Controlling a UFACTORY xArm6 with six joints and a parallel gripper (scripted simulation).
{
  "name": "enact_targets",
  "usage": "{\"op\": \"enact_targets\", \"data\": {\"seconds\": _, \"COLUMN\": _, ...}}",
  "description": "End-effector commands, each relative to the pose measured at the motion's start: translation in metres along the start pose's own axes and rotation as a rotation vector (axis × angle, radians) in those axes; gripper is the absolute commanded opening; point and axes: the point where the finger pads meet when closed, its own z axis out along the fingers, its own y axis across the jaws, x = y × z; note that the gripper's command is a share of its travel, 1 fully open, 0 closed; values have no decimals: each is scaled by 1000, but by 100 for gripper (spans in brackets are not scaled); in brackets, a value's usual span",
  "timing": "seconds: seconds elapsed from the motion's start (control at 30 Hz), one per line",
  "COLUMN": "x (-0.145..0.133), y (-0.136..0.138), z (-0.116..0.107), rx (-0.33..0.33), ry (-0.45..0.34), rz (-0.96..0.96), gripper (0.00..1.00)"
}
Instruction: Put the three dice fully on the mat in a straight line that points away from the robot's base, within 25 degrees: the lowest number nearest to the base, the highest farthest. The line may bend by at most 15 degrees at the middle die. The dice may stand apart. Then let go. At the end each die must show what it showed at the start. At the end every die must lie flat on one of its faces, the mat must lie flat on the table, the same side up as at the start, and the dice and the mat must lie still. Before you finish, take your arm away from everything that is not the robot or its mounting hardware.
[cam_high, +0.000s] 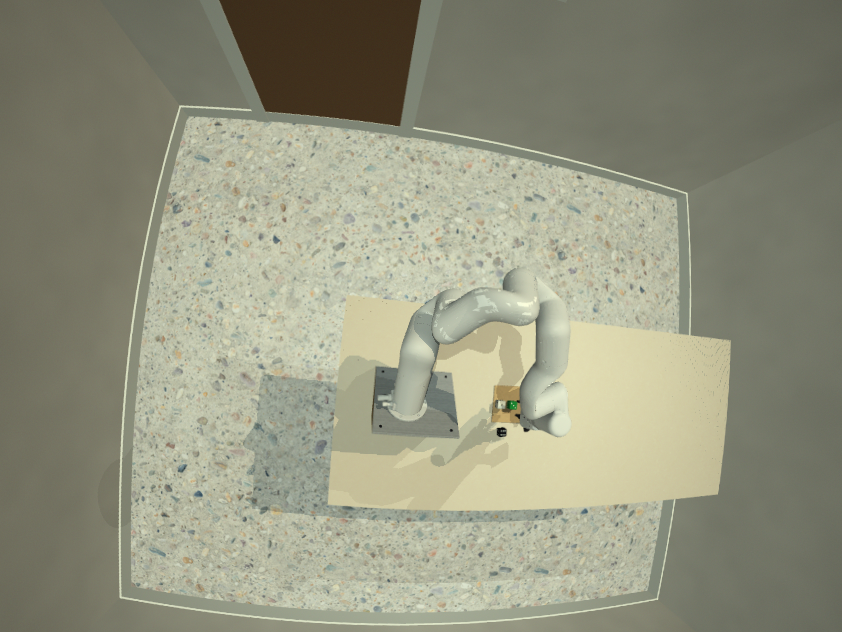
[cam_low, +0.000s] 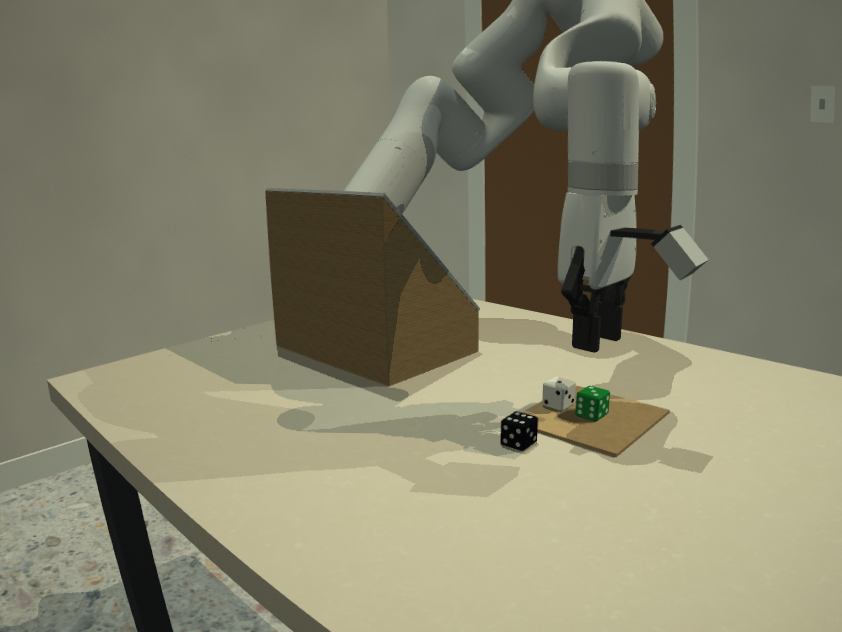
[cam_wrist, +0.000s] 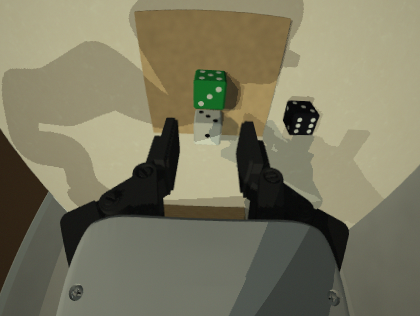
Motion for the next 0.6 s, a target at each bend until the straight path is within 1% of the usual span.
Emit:
{"op": "enact_targets", "data": {"seconds": 0.0, "x": 1, "y": 0, "z": -7, "rx": -1, "ry": 3, "rz": -1, "gripper": 47}}
{"op": "enact_targets", "data": {"seconds": 0.03, "x": 1, "y": 0, "z": -7, "rx": -1, "ry": 3, "rz": -1, "gripper": 47}}
{"op": "enact_targets", "data": {"seconds": 0.07, "x": 1, "y": 0, "z": -7, "rx": -1, "ry": 3, "rz": -1, "gripper": 100}}
{"op": "enact_targets", "data": {"seconds": 0.57, "x": 1, "y": 0, "z": -7, "rx": -1, "ry": 3, "rz": -1, "gripper": 100}}
